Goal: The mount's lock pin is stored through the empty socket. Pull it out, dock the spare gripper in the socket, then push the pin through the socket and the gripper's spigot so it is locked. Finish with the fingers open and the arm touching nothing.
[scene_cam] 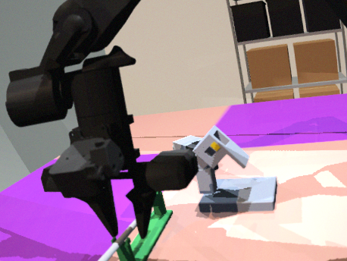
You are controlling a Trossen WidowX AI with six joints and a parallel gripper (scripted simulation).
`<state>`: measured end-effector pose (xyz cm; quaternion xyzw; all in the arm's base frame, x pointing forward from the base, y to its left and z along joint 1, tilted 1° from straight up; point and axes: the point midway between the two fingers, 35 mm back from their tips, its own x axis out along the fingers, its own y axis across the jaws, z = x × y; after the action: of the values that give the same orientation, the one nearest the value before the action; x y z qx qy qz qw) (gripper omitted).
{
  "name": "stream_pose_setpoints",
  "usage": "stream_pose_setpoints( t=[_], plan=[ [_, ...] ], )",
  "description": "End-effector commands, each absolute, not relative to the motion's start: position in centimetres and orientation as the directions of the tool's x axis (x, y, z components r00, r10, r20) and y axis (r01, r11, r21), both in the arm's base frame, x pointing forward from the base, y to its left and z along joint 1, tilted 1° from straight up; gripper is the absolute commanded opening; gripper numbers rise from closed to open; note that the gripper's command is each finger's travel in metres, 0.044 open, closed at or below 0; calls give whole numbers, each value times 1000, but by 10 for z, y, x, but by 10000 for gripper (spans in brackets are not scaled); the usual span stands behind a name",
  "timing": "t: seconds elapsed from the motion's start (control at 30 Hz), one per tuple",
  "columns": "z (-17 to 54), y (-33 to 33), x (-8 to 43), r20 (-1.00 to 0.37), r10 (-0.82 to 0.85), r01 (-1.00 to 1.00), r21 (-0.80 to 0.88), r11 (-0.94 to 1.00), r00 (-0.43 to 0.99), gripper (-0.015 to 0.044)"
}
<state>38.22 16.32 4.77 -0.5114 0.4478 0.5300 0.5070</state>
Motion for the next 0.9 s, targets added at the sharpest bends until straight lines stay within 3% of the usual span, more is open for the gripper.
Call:
stream_pose_setpoints(
  t=[0.0, 0.3, 0.5, 0.87],
  plan=[
    [40, 162, 381, -997, 74, -995, -40, -88, 34, 180],
    [35, 161, 380, -997, 74, -995, -40, -88, 34, 180],
    [35, 161, 380, -997, 74, -995, -40, -88, 34, 23],
    [37, 162, 380, -997, 75, -995, -40, -87, 33, 0]
  ],
)
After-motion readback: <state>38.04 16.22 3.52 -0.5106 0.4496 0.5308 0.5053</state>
